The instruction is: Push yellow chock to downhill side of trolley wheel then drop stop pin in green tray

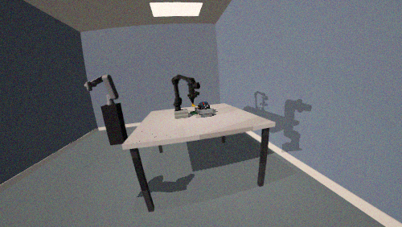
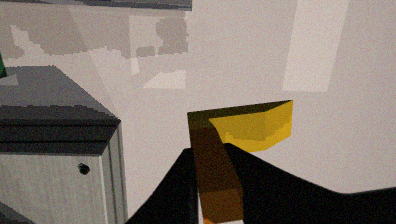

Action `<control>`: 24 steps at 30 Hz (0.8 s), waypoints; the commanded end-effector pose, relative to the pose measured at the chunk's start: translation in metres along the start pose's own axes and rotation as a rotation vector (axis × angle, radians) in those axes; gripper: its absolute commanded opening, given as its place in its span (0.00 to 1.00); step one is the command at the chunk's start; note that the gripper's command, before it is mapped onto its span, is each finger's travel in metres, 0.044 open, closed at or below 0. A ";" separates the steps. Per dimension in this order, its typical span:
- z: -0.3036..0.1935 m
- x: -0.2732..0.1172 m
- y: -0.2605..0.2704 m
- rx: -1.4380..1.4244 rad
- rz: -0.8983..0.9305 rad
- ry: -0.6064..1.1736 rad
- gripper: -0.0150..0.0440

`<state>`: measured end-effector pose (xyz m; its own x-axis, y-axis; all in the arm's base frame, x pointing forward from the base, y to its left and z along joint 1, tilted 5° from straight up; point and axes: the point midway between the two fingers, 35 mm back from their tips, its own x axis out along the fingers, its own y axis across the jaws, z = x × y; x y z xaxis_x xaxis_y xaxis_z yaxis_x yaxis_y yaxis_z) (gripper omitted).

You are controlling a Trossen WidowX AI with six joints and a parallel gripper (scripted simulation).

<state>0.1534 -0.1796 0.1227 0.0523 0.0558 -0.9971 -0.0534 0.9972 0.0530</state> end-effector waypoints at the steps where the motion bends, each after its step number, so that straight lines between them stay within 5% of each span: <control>1: -0.001 0.000 0.000 0.107 0.000 0.005 0.25; 24: 0.023 0.003 0.053 0.137 0.005 0.003 0.25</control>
<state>0.1720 -0.1343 0.1243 0.0518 0.0552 -0.9971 0.0816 0.9949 0.0594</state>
